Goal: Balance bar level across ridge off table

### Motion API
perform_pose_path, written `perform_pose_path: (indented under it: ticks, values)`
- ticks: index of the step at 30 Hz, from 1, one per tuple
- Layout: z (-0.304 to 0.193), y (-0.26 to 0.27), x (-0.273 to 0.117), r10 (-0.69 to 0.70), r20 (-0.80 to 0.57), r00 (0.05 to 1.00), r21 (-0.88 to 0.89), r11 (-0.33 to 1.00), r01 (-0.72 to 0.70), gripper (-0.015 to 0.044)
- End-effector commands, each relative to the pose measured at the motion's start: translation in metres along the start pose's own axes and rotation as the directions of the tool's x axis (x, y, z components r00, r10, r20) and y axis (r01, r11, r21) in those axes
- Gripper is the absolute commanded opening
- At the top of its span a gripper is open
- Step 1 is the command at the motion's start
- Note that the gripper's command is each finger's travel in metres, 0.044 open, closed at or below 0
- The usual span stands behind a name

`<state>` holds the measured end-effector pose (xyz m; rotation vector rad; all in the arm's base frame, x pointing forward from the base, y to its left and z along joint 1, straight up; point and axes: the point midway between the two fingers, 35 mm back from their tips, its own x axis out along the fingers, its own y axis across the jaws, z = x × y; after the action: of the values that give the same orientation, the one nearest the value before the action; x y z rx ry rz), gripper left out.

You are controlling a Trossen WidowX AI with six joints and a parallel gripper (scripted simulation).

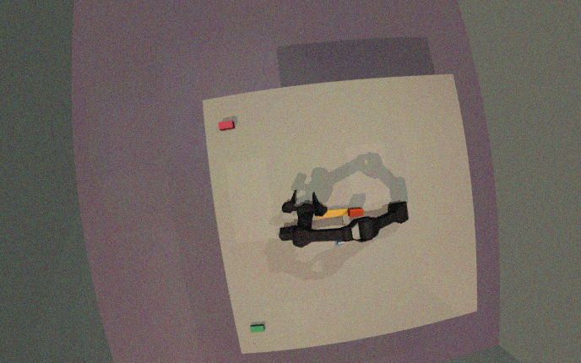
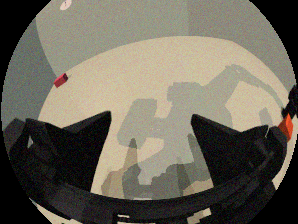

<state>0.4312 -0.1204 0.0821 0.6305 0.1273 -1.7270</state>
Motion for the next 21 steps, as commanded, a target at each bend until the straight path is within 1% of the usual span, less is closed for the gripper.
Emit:
perform_pose_path:
  ticks: [1, 3, 4, 13, 21]
  values:
    - [0.0, 0.0, 0.0, -0.001, -0.002, 1.0, -0.004, 1.0, 0.001, 0.0374]
    - [0.003, -0.002, -0.001, -0.012, -0.018, 1.0, -0.038, 0.999, 0.011, 0.0321]
    - [0.004, -0.004, -0.002, -0.019, -0.031, 0.999, -0.063, 0.998, 0.017, 0.0315]
    - [0.019, -0.019, -0.009, -0.083, -0.144, 0.986, -0.289, 0.956, 0.038, 0.0315]
    - [0.031, -0.033, -0.017, -0.131, -0.247, 0.96, -0.474, 0.881, -0.001, 0.0315]
